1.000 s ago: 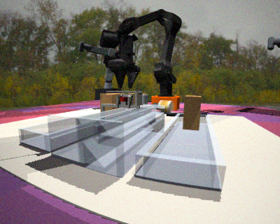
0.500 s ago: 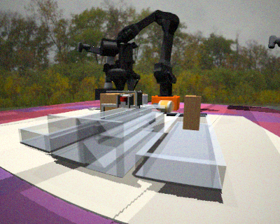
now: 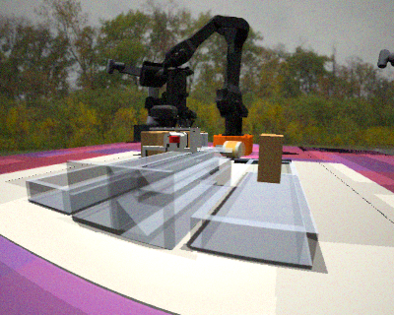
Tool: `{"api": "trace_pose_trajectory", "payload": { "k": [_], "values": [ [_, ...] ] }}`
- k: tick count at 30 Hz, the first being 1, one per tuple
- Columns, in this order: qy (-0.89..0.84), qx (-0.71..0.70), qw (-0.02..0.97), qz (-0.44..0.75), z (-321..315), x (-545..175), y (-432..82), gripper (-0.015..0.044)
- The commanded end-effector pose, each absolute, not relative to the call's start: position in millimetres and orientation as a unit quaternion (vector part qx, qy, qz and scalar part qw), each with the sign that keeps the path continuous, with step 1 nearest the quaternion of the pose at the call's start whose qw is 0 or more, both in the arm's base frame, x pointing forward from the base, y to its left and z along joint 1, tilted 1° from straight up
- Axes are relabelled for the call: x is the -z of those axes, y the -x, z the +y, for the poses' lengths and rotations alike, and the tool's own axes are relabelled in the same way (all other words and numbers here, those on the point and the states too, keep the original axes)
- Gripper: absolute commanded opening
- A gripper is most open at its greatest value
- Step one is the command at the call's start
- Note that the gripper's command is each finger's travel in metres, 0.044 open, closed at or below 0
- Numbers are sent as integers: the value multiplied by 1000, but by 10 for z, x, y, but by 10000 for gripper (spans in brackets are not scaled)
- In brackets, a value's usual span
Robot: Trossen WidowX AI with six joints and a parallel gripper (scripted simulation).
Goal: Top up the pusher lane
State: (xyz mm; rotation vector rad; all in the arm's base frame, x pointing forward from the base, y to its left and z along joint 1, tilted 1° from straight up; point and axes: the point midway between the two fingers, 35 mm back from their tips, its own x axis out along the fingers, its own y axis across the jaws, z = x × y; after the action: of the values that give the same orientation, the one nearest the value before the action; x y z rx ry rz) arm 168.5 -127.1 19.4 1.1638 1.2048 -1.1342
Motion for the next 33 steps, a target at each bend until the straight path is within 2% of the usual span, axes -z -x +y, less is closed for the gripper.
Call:
{"api": "trace_pose_trajectory", "payload": {
  "k": [1,4,14,20,25,33],
  "values": [
    [-489,475,528,506,-1258,-109,-1678,440],
    [-489,475,528,506,-1257,-87,-1677,440],
    [-489,475,528,506,-1257,-87,-1677,177],
    [-489,475,528,506,-1257,-87,-1677,138],
    [-489,475,528,506,-1275,-231,-1686,6],
    [-489,475,528,506,-1285,-725,-1649,0]
  ]
}}
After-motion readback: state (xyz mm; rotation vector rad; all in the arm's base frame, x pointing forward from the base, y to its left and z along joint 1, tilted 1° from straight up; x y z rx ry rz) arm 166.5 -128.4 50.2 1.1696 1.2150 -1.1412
